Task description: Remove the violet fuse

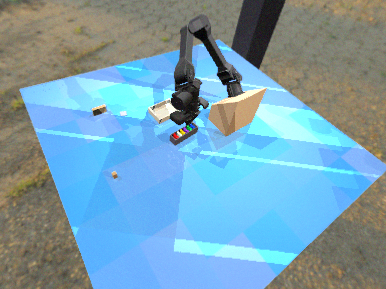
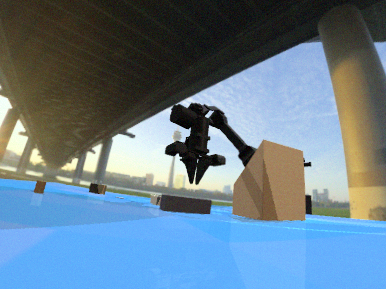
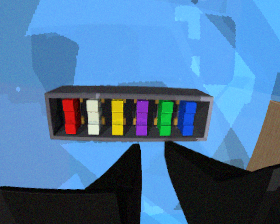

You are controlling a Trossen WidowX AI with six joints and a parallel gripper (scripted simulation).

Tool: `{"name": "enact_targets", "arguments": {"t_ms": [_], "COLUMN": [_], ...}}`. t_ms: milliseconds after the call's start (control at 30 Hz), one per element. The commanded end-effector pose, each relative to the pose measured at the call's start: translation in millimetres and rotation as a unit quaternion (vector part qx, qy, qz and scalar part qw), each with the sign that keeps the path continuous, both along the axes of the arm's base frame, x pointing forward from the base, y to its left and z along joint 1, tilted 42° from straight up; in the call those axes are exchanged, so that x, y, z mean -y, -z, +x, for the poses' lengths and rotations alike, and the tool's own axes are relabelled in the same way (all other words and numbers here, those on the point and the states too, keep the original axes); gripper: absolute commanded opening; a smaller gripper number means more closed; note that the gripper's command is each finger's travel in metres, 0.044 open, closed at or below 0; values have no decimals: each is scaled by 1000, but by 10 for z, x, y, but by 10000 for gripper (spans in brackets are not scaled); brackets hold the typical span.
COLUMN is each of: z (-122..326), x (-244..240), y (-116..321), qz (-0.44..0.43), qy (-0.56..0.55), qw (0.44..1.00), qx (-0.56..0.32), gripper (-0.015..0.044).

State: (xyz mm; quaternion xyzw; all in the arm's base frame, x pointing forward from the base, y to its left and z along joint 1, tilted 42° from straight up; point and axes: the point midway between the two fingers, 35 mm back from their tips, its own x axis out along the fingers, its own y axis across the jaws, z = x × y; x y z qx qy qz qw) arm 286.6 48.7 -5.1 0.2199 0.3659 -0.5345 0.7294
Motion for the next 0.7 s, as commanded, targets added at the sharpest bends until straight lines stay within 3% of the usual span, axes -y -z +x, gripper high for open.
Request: {"name": "enact_targets", "arguments": {"t_ms": [0,667], "z": [32,62], "x": [50,139], "y": [2,108], "qz": [-14,-14], "qy": [31,31], "qw": [999,999], "qx": [24,24], "gripper": [74,74]}}
